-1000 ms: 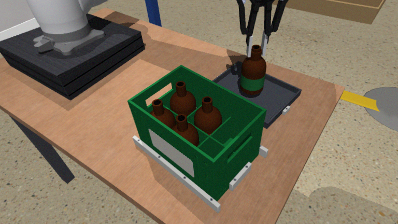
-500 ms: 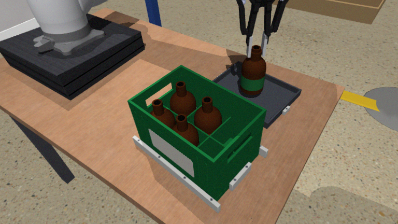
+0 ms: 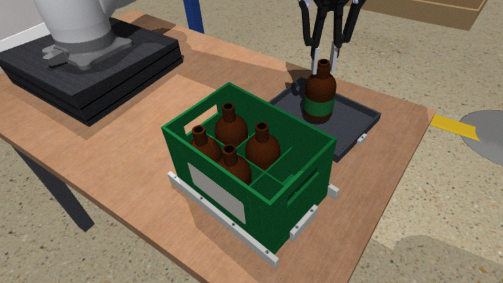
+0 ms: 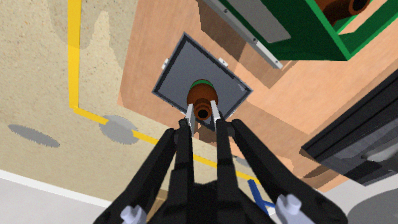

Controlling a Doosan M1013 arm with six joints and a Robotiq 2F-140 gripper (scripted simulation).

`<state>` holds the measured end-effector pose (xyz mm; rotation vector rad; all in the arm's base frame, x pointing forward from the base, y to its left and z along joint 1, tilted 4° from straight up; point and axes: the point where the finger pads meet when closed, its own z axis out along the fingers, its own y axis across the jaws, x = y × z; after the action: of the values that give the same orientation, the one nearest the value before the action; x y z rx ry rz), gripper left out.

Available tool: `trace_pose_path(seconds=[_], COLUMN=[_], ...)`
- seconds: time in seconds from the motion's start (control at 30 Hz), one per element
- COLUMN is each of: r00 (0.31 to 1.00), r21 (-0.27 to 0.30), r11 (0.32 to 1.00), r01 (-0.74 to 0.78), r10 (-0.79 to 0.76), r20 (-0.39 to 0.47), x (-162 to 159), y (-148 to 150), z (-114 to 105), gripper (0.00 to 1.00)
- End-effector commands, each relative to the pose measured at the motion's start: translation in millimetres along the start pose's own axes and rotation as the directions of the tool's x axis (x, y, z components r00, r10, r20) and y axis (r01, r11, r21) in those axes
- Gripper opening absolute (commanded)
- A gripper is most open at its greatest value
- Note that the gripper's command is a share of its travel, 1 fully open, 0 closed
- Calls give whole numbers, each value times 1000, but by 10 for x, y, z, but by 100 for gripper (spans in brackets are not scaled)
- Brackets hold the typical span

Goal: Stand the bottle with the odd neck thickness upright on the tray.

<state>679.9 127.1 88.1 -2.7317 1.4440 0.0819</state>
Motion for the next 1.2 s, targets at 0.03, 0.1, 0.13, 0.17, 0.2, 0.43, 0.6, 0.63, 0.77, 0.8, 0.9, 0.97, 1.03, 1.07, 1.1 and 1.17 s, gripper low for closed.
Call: trace_pose_path(seconds=[0.03, 0.1, 0.13, 0.17, 0.2, 0.43, 0.6, 0.63, 0.77, 0.8, 0.9, 0.97, 1.03, 1.07, 1.1, 1.17], r00=[1000, 1000, 1000, 1000, 1000, 1000, 1000, 1000, 1000, 1000, 1000, 1000, 1000, 1000, 1000, 1000], r21=[0, 0, 0, 0, 0, 0, 0, 0, 0, 0, 0, 0, 0, 0, 0, 0], r11=[1000, 1000, 1000, 1000, 1000, 1000, 1000, 1000, 1000, 1000, 1000, 1000, 1000, 1000, 1000, 1000], r01=[0, 0, 0, 0, 0, 0, 0, 0, 0, 0, 0, 0, 0, 0, 0, 0], r10=[0, 0, 0, 0, 0, 0, 0, 0, 0, 0, 0, 0, 0, 0, 0, 0], r20=[0, 0, 0, 0, 0, 0, 0, 0, 0, 0, 0, 0, 0, 0, 0, 0], x=[0, 0, 0, 0, 0, 0, 0, 0, 0, 0, 0, 0, 0, 0, 0, 0], y=[0, 0, 0, 0, 0, 0, 0, 0, 0, 0, 0, 0, 0, 0, 0, 0], z=[17, 27, 32, 37, 42, 66, 88, 92, 106, 109, 117, 117, 121, 123, 124, 127], gripper=[0, 0, 0, 0, 0, 0, 0, 0, 0, 0, 0, 0, 0, 0, 0, 0])
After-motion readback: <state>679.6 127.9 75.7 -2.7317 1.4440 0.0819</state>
